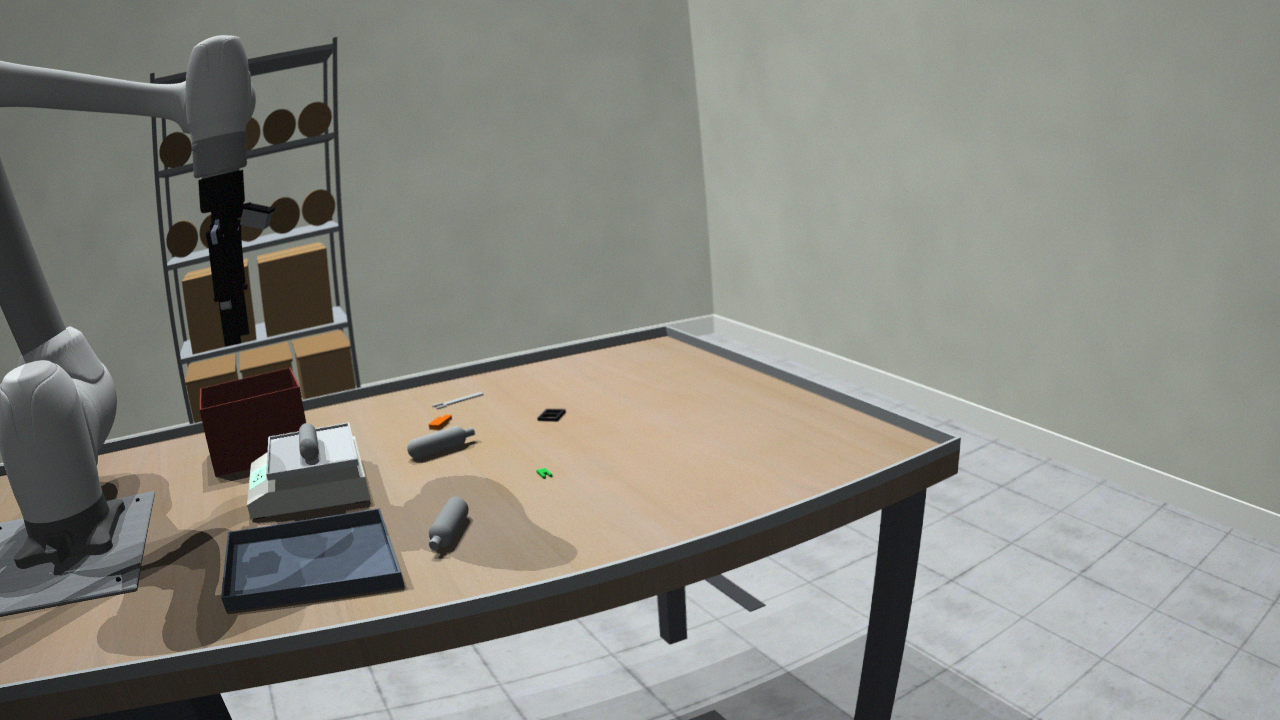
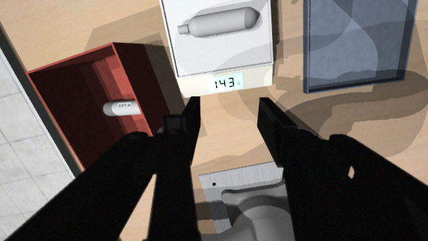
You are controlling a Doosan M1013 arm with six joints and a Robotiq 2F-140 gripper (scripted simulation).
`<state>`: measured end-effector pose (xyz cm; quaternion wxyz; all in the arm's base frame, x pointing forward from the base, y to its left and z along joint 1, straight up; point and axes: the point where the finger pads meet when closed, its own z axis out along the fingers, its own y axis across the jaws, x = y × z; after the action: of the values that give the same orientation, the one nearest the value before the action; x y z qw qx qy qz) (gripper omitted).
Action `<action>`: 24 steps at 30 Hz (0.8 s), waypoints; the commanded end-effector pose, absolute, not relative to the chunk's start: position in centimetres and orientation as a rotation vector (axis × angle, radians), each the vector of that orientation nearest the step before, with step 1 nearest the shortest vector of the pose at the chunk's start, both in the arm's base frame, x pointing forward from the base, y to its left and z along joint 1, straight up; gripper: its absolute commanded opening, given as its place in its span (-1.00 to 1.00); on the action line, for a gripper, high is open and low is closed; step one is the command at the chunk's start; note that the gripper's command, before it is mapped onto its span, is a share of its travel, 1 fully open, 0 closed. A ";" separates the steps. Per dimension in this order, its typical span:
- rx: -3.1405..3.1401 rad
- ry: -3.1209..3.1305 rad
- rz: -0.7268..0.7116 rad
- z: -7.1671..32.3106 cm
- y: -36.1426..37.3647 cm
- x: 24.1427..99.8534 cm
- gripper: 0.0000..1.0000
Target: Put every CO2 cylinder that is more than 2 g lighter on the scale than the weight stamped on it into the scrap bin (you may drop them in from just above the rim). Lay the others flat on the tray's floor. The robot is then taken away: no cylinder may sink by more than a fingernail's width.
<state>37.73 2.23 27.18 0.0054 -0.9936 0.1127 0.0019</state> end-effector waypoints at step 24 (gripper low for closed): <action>-2.149 2.289 0.008 20.1 1.5 46.7 -0.19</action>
<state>46.60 1.53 20.09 0.0219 -0.7342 0.6784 0.0139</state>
